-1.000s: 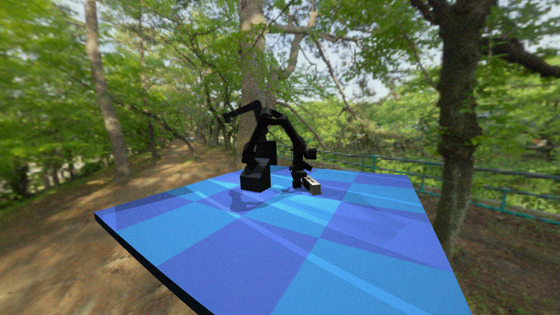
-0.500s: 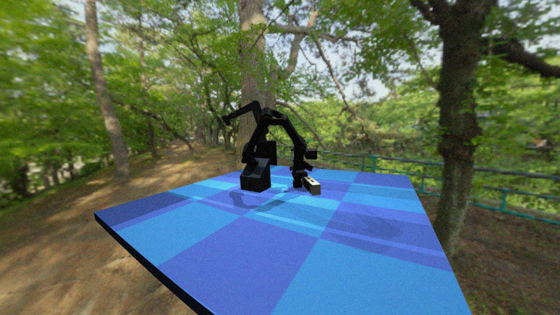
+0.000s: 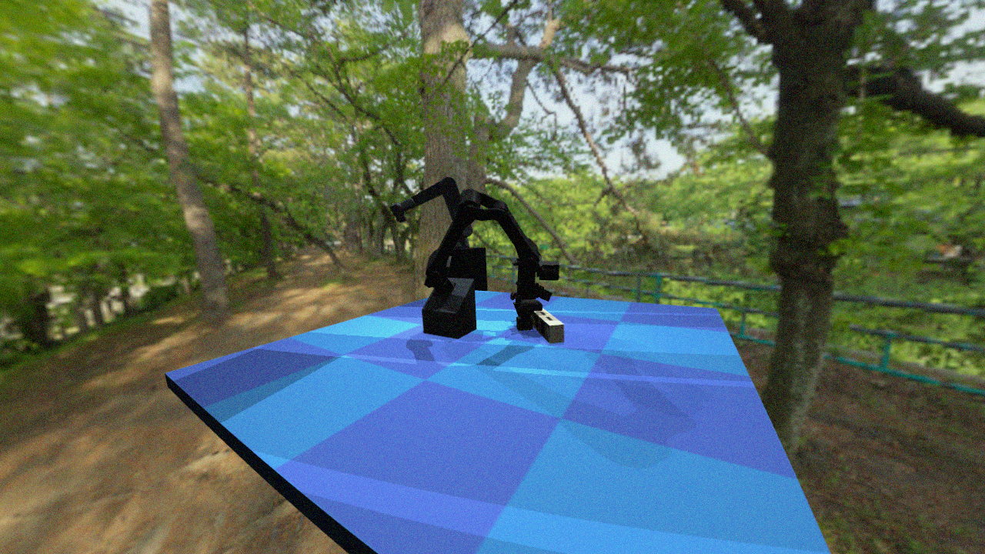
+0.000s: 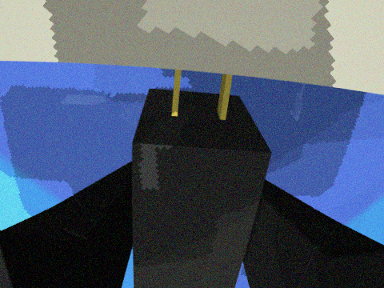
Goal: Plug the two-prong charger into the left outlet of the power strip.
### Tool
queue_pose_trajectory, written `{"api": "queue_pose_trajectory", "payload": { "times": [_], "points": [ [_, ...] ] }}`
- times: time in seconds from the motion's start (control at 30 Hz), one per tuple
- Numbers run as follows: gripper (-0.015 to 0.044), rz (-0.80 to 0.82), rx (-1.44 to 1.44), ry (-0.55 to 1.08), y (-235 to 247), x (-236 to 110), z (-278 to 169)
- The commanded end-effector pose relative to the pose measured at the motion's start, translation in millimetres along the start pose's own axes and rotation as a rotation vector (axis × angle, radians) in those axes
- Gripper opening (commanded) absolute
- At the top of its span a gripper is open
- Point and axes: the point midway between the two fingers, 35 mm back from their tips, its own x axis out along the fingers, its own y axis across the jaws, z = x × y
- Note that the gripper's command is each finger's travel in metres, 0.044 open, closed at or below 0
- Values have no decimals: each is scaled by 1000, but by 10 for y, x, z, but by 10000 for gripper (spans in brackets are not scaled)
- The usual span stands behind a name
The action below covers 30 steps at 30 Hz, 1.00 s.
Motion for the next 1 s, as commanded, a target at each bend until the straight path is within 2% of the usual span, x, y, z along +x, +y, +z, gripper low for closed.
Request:
{"api": "queue_pose_trajectory", "payload": {
  "times": [0.0,0.97],
  "points": [
    [0,6,0,0,10,-1,2],
    [0,6,0,0,7,-8,65]
  ]
}}
